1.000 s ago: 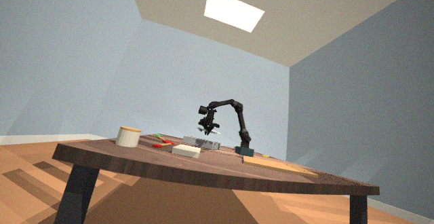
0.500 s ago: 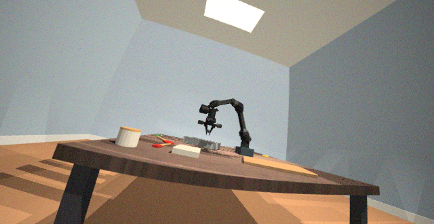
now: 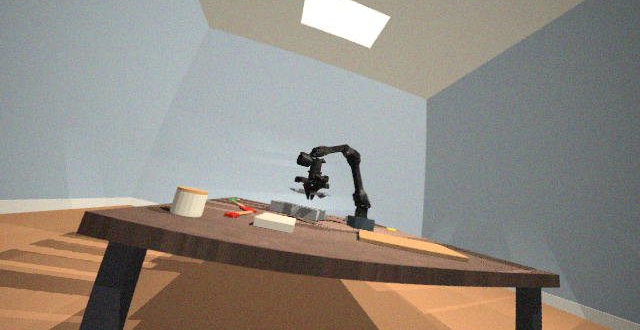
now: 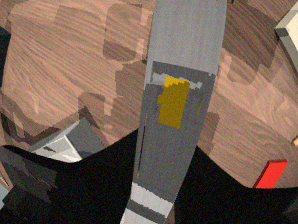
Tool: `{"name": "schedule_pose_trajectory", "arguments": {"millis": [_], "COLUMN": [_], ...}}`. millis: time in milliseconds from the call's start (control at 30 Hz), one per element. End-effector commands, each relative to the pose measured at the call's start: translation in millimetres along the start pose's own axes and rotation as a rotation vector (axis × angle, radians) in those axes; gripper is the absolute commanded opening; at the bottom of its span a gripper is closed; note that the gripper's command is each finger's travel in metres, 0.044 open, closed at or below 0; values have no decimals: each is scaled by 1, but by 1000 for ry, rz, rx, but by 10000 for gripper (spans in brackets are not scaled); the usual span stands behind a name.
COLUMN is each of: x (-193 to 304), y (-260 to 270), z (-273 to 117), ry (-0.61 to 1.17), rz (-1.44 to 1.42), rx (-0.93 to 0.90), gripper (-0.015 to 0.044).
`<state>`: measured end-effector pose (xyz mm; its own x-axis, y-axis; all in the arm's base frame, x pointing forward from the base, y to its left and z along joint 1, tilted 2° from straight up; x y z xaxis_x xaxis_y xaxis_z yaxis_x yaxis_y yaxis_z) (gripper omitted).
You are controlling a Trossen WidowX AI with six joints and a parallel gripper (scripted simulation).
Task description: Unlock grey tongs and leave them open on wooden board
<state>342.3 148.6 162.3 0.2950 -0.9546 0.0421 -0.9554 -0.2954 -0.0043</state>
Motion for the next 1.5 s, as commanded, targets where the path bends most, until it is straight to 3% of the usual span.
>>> {"name": "schedule_pose_trajectory", "arguments": {"millis": [0, 733, 1033, 1467], "x": [-11, -78, -91, -168], "y": [0, 9, 12, 46], "z": [-1, -2, -3, -6], "ry": [-2, -3, -1, -9], "rz": [-148, -1056, -1035, -847], "rx": [0, -4, 0, 13], "gripper": [-150, -150, -150, -150]}}
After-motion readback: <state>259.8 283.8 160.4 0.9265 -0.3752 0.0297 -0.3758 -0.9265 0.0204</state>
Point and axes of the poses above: the point midway between the two fingers, 35 mm back from their tips, its own z axis out along the fingers, its own y axis across the jaws, x = y × z, the point moved 8 cm from there along -z, back along the fingers, and after that the axes turned 13 degrees about z, right-handed, at the moved point
